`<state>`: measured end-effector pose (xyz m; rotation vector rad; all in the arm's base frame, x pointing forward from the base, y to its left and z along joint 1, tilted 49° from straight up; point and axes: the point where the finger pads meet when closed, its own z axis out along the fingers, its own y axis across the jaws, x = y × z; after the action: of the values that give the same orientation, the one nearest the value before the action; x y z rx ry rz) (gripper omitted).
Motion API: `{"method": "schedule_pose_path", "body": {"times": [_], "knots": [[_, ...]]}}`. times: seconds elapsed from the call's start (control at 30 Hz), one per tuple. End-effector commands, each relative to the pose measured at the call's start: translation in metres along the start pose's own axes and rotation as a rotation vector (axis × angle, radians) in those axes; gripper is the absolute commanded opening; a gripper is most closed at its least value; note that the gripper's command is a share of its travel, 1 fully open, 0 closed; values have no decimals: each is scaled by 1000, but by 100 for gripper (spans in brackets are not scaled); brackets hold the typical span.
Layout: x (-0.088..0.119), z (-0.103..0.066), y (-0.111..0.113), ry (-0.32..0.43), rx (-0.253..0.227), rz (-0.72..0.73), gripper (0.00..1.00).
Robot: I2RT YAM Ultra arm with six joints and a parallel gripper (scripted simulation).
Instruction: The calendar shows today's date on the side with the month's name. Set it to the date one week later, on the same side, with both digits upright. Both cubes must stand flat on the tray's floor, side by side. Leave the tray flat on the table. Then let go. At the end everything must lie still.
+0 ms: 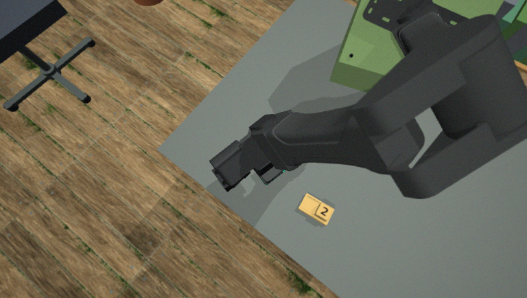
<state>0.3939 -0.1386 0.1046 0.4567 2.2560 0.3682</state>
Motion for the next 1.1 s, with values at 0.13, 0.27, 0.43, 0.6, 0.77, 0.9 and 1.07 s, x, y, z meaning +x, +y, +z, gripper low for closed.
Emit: {"method": "schedule_pose_path", "body": {"times": [0.13,0.27,0.43,0.6,0.77,0.9,1.07], "knots": [[-1,-3,-2,-1,4,4,100],[-1,-3,-2,-1,4,4,100],[-1,-3,-2,-1,4,4,100],[-1,-3,-2,-1,4,4,100],[-1,-3,-2,-1,4,47,100],[-1,-3,-2,-1,4,206,100],[-1,-3,-2,-2,4,393,100]]}}
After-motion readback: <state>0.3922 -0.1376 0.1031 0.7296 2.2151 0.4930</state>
